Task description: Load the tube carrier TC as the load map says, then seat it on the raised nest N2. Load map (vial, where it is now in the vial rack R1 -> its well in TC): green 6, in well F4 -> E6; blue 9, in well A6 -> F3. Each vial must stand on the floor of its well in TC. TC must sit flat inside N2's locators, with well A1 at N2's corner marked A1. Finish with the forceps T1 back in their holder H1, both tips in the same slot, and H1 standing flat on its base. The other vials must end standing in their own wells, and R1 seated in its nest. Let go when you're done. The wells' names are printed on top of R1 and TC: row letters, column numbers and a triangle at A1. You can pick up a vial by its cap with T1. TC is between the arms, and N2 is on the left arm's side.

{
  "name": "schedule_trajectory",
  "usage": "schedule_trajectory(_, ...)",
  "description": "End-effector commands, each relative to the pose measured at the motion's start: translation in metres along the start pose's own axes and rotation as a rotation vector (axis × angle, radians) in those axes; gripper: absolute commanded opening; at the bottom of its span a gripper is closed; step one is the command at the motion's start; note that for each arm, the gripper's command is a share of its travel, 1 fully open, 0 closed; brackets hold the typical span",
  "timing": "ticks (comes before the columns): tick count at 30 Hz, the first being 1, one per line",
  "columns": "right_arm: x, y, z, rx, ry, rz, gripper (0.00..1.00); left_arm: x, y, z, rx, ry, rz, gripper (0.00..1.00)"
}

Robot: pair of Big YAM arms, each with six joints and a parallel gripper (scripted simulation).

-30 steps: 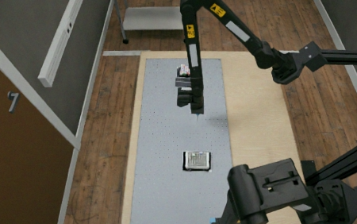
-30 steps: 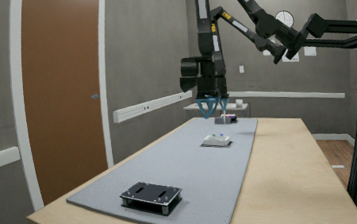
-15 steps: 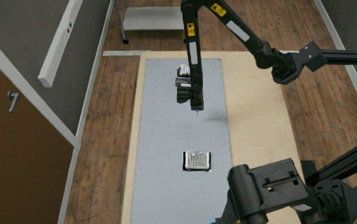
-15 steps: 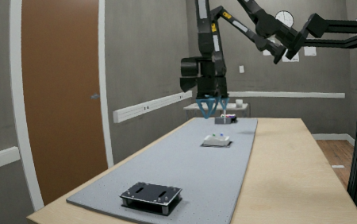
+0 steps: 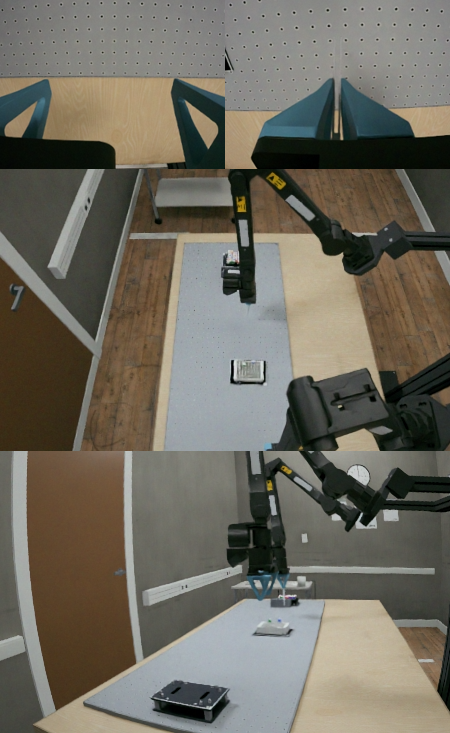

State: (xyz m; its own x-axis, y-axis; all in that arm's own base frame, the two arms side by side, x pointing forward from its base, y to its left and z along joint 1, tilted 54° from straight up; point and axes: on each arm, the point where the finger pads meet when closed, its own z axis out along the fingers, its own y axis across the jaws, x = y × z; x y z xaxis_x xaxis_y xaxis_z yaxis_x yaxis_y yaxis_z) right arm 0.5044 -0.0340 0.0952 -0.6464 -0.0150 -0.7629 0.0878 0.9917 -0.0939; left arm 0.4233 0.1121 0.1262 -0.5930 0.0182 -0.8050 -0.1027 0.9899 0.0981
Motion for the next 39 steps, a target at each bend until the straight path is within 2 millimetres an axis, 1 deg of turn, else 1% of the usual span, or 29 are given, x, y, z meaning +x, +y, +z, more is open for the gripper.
schedule_trajectory(1,-0.013,-0.013,-0.007,0.011,-0.023,-0.007,0.07,0.000,0.000,0.000,0.001,-0.002,0.004,1.00)
schedule_trajectory(4,-0.011,-0.017,-0.005,0.011,-0.017,-0.008,0.07,0.000,0.000,0.000,0.001,-0.002,0.004,1.00)
schedule_trajectory(6,-0.014,-0.021,-0.007,0.011,-0.024,-0.008,0.07,0.000,0.000,0.000,0.001,-0.002,0.004,1.00)
schedule_trajectory(9,-0.014,-0.022,-0.007,0.011,-0.023,-0.008,0.07,0.000,0.000,0.000,0.001,-0.002,0.004,1.00)
schedule_trajectory(24,-0.018,-0.047,-0.009,0.011,-0.024,-0.009,0.07,0.000,0.000,0.000,0.001,-0.002,0.004,1.00)
schedule_trajectory(28,-0.015,-0.050,-0.006,0.010,-0.013,-0.009,0.07,0.000,0.000,0.000,0.001,-0.002,0.004,1.00)
schedule_trajectory(33,-0.020,-0.058,-0.009,0.011,-0.024,-0.009,0.07,0.000,0.000,0.000,0.001,-0.002,0.004,1.00)
schedule_trajectory(39,-0.021,-0.068,-0.009,0.011,-0.021,-0.010,0.07,0.000,0.000,0.000,0.001,-0.002,0.004,1.00)
